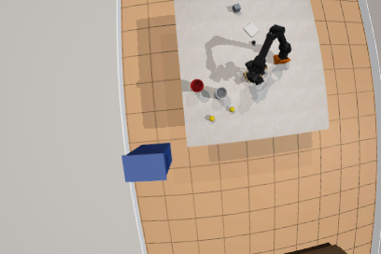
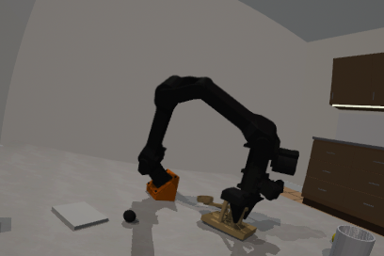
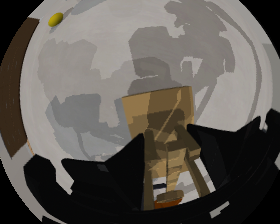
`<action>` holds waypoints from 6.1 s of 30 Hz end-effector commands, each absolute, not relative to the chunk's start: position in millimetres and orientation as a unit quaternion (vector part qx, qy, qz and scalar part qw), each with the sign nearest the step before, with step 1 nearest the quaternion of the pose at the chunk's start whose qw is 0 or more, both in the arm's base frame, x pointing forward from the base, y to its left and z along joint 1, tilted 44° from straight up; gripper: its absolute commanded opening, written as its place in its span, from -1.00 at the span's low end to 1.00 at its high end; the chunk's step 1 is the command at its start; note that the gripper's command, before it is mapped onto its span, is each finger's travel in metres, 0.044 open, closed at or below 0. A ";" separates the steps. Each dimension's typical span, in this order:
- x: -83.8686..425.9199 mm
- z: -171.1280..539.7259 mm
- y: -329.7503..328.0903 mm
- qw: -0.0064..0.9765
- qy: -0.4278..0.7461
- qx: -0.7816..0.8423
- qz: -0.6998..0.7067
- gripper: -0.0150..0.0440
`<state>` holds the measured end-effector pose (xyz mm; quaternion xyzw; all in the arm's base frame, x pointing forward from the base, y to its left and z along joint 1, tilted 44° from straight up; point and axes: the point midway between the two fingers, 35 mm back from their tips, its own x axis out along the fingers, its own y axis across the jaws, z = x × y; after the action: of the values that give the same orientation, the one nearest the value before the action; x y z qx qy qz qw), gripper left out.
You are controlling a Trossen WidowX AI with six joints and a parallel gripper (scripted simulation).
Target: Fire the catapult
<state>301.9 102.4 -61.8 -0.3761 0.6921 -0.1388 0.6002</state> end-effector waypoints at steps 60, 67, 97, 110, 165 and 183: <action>306.2 -54.0 116.1 0.608 0.688 -0.372 -0.134 1.00; 301.2 5.4 169.4 0.607 0.689 -0.372 -0.133 1.00; 302.8 -42.3 126.0 0.610 0.685 -0.377 -0.131 1.00; 303.6 -57.8 111.5 0.610 0.685 -0.377 -0.132 1.00; 304.4 -51.3 118.7 0.609 0.685 -0.377 -0.131 -0.49; 304.2 -67.4 101.3 0.608 0.688 -0.373 -0.135 -0.49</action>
<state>304.1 100.8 -68.1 -0.3734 0.6883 -0.1343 0.6073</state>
